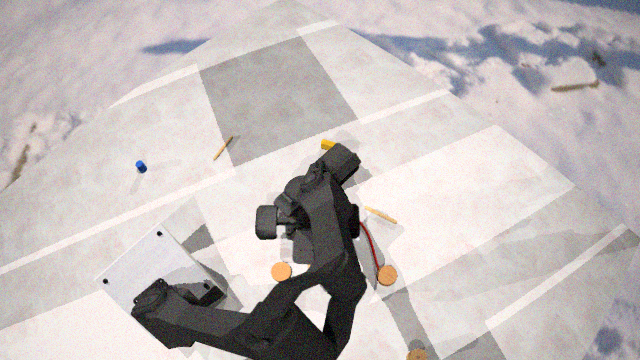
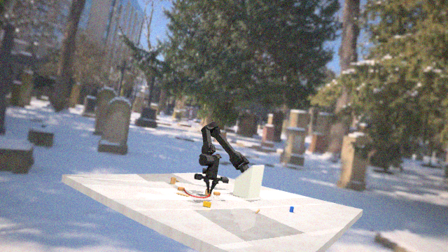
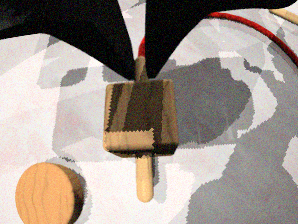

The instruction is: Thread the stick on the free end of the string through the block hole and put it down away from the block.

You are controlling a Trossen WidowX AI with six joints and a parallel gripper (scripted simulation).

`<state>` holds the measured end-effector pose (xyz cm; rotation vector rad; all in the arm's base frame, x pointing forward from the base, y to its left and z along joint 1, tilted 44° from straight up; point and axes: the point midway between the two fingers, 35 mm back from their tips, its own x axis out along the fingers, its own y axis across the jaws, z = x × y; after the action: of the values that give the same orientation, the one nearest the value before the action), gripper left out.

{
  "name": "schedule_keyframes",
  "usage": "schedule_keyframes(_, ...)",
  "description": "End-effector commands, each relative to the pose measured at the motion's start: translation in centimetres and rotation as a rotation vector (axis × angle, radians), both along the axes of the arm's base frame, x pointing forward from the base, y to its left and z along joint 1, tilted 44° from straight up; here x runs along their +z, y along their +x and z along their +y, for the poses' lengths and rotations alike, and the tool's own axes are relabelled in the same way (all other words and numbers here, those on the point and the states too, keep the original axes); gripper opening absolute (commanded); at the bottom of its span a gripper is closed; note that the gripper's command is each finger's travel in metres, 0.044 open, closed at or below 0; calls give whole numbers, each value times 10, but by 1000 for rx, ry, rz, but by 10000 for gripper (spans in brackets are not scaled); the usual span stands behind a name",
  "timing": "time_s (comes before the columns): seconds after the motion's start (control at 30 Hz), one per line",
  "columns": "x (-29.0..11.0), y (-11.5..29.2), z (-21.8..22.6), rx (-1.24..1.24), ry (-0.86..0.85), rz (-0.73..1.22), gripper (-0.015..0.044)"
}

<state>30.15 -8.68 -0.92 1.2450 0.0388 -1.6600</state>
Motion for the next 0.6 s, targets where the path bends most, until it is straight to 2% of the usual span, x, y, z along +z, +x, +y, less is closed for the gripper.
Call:
schedule_keyframes(0.0, 2, -4, -3, -1, -5, 3, 0)
schedule_keyframes(0.07, 2, -4, -3, -1, -5, 3, 0)
schedule_keyframes(0.23, 1, -1, -1, -1, 0, -1, 125)
schedule_keyframes(0.37, 7, 0, 6, -1, 2, -1, 125)
schedule_keyframes(0.5, 50, -3, 48, -1, 4, -1, 125)
schedule_keyframes(0.57, 58, -4, 55, -2, 3, -1, 125)
